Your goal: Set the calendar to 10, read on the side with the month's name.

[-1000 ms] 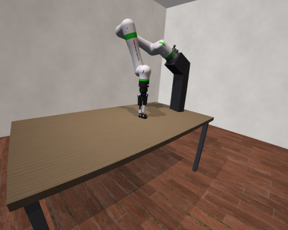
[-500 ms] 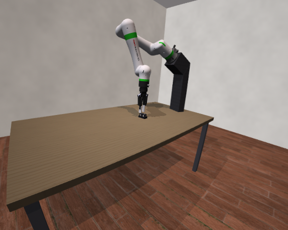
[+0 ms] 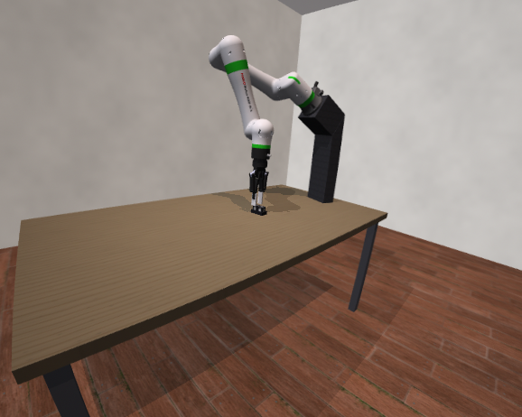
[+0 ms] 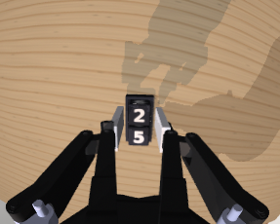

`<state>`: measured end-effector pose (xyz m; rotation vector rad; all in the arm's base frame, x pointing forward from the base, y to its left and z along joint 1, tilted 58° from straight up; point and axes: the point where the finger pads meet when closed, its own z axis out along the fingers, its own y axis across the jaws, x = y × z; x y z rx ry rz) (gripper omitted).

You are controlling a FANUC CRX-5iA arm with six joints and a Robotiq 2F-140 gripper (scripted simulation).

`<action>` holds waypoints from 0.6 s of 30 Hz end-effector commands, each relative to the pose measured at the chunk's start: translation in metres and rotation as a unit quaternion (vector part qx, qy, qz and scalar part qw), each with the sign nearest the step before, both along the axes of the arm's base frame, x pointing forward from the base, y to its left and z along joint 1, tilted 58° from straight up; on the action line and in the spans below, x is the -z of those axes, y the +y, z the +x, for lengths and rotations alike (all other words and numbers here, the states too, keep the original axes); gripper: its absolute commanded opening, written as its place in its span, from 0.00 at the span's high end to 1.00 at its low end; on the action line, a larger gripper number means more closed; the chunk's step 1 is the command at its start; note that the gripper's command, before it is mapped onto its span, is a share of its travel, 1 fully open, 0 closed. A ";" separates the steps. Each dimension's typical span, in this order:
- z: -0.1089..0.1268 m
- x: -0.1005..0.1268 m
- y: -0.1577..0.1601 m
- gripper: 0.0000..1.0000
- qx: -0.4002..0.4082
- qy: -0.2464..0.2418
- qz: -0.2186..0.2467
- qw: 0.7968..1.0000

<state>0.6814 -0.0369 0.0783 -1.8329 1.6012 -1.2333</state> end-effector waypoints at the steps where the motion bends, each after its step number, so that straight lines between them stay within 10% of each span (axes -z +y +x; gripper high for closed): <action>1: 0.003 0.002 -0.001 0.72 0.000 0.000 0.000 1.000; 18: 0.018 0.012 -0.005 0.72 0.000 0.000 0.000 1.000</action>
